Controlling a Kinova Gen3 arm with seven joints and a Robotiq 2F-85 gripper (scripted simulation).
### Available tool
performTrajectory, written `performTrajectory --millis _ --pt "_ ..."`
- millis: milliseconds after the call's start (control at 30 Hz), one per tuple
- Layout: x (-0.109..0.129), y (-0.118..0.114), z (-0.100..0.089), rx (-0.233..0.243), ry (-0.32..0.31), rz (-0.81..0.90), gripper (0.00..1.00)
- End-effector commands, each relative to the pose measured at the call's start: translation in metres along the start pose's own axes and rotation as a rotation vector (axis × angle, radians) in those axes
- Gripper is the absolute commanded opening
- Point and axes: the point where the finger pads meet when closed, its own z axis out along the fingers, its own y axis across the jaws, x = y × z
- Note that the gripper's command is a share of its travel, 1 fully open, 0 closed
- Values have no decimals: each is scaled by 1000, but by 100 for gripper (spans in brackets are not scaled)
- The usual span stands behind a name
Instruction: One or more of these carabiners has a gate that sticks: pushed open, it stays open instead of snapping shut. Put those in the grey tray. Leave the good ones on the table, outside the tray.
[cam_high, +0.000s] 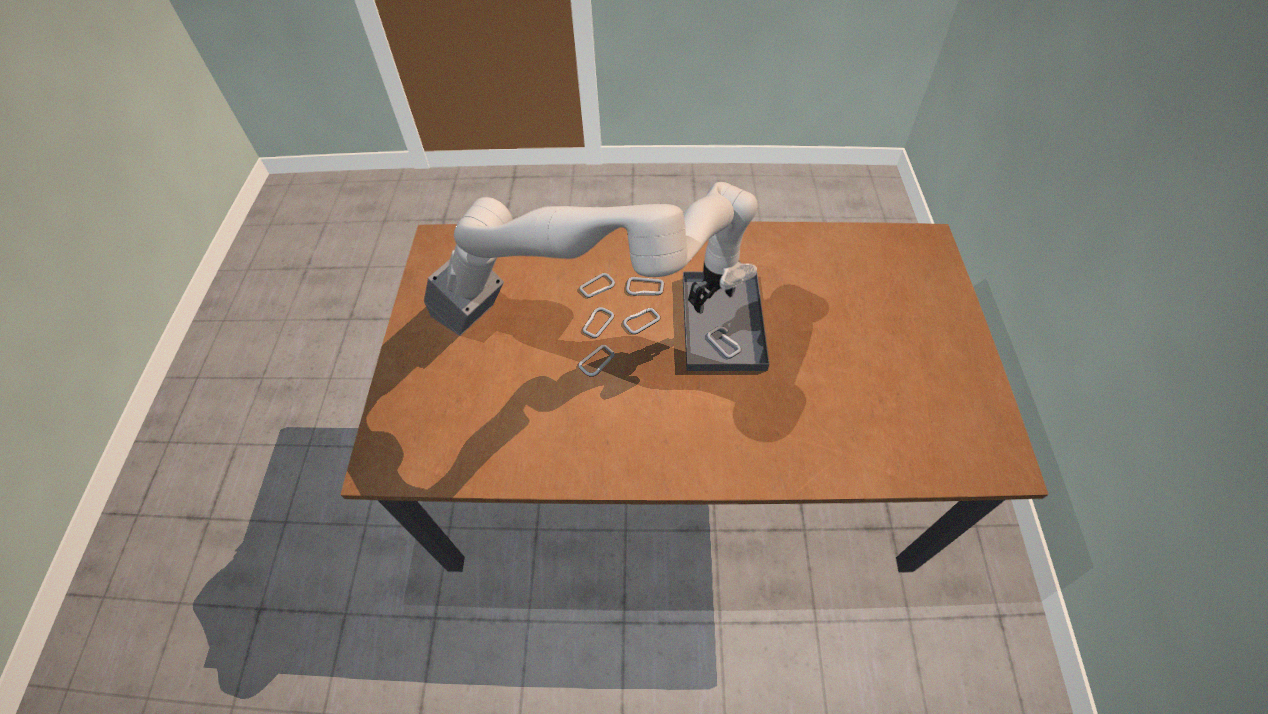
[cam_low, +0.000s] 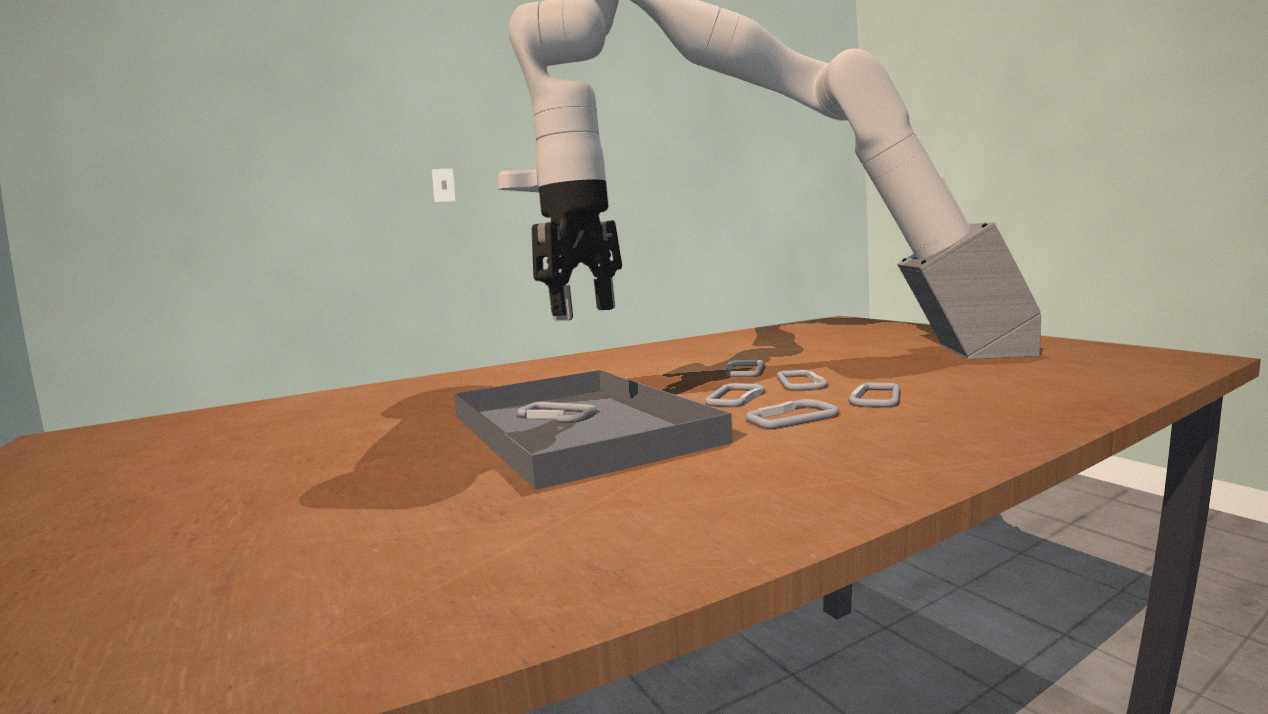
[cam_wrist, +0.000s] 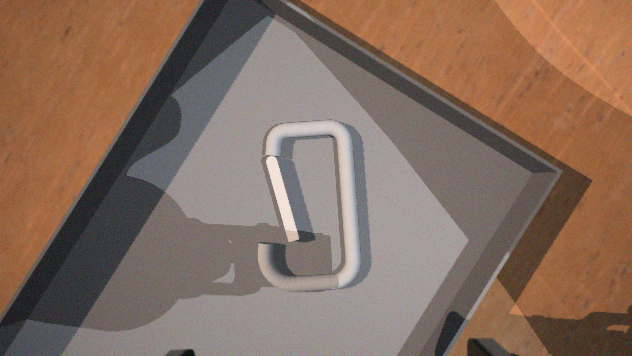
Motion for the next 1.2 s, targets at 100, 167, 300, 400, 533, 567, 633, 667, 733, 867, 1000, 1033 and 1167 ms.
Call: performTrajectory --millis 100,167,300,400,533,567,633,667,733,867,1000,1033,1167 --pt "-45 55 -44 8 12 -9 100" --pt "-45 55 -44 8 12 -9 100" --pt "-45 55 -44 8 12 -9 100" --pt "-93 98 -72 2 -4 -10 100" --pt "-100 107 -78 2 -4 -10 100" --pt "-105 112 -81 2 -4 -10 100" --pt "-107 114 -83 2 -4 -10 100" --pt "-107 114 -83 2 -4 -10 100" --pt "-107 114 -83 2 -4 -10 100" --pt "-107 114 -83 2 -4 -10 100" --pt "-150 161 -117 2 -4 -13 100" --pt "-151 162 -118 2 -4 -13 100" --pt "-165 179 -131 2 -4 -13 100"
